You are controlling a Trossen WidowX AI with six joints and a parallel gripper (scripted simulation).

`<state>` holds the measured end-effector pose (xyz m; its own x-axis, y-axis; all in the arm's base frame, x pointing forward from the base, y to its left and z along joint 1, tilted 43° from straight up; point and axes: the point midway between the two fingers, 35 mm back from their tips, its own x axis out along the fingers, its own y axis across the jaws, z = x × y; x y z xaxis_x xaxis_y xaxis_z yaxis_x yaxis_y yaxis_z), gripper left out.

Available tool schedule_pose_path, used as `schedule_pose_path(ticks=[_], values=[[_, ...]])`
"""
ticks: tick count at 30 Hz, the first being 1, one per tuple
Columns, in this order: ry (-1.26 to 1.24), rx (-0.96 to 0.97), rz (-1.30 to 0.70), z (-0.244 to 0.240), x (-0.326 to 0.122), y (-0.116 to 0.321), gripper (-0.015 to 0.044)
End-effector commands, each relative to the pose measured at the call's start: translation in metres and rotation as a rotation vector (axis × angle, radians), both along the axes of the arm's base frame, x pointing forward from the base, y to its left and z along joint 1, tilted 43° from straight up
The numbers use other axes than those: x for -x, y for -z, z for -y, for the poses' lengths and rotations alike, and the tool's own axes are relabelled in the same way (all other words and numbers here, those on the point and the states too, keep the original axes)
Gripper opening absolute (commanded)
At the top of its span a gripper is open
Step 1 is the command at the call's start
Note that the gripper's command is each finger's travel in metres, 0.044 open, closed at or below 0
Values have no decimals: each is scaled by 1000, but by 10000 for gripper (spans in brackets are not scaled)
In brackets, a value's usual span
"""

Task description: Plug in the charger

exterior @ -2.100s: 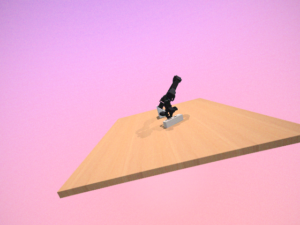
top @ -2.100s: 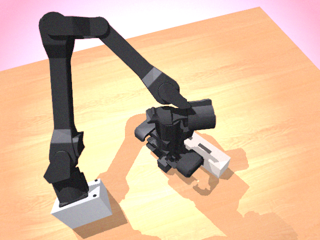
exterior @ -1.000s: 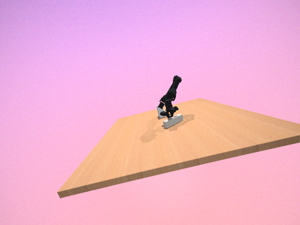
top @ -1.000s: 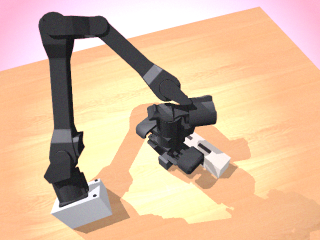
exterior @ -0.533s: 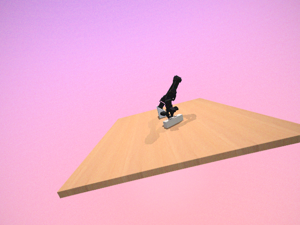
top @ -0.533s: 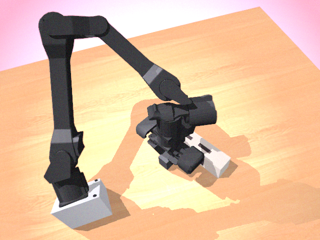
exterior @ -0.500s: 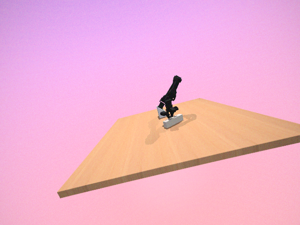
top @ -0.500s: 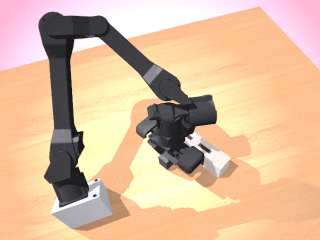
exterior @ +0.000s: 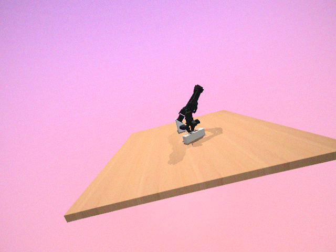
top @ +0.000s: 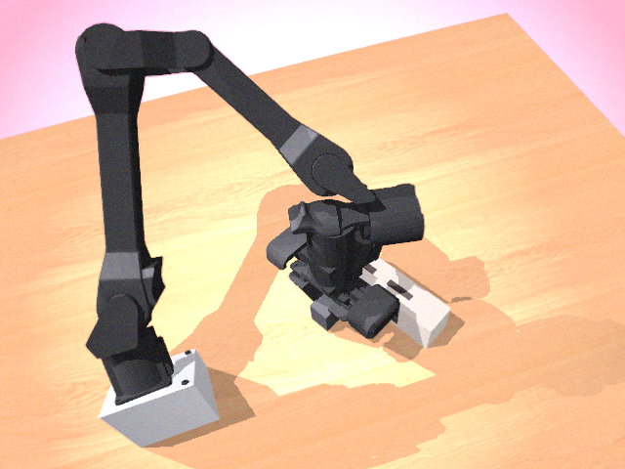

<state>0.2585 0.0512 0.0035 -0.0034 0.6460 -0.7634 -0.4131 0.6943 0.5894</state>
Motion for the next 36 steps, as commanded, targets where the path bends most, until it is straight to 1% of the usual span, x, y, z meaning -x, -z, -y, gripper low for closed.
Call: schedule_pose_path(ticks=[1, 36], values=[[4, -4, 2, -1, -1, -2, 0], [4, -4, 2, -2, -7, -2, 0]])
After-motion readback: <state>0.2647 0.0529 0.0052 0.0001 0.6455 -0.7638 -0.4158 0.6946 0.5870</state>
